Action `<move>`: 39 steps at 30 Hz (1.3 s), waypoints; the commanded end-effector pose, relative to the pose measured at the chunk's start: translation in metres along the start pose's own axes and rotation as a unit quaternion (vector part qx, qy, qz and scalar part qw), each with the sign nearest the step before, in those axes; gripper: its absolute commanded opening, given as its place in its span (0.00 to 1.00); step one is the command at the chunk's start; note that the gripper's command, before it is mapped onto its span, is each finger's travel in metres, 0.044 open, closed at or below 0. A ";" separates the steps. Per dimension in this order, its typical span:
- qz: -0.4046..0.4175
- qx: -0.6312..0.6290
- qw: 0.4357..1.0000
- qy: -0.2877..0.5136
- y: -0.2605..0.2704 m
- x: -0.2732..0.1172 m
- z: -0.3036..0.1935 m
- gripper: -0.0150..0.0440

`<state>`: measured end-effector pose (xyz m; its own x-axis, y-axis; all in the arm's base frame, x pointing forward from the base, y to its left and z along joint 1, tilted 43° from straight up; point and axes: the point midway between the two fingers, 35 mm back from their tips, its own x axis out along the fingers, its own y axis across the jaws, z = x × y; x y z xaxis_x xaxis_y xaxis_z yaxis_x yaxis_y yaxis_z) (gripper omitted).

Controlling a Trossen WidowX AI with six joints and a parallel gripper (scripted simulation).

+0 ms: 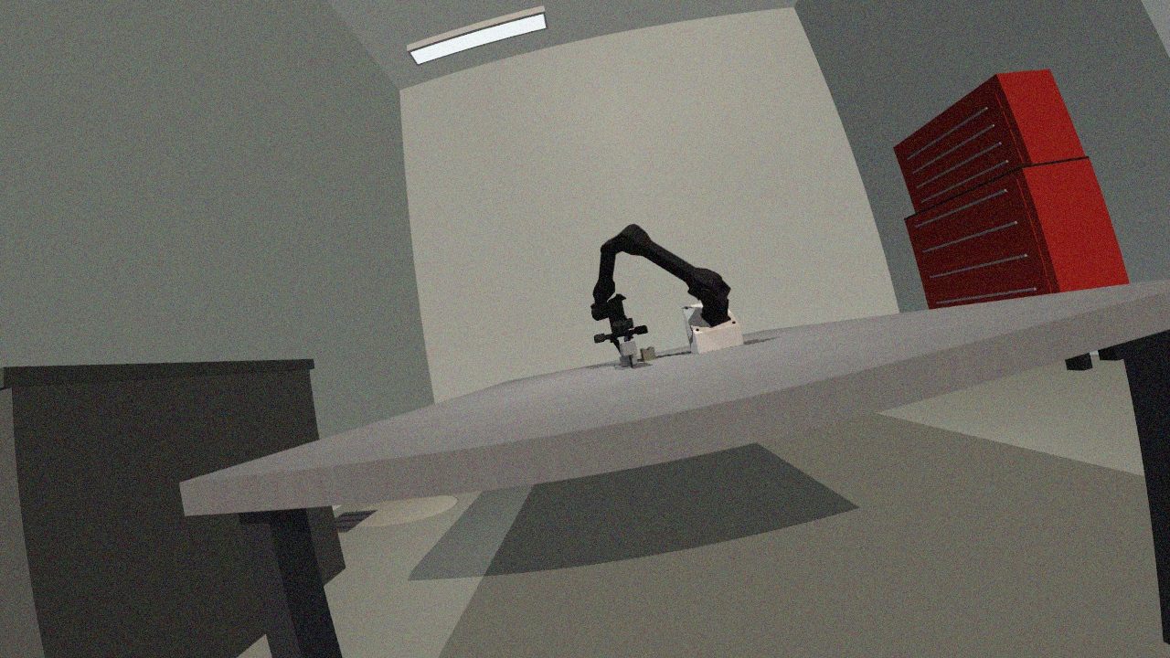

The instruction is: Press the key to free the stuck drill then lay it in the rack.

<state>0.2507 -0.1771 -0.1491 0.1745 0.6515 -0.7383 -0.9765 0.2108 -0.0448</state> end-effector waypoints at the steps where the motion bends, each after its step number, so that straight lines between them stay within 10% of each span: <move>1: 0.000 -0.001 1.000 0.001 0.000 -0.003 0.000 0.25; 39: 0.001 -0.001 1.000 0.001 -0.001 -0.019 0.004 0.25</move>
<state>0.2497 -0.1847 -0.1341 0.1740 0.6515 -0.7384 -0.9766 0.2106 -0.0444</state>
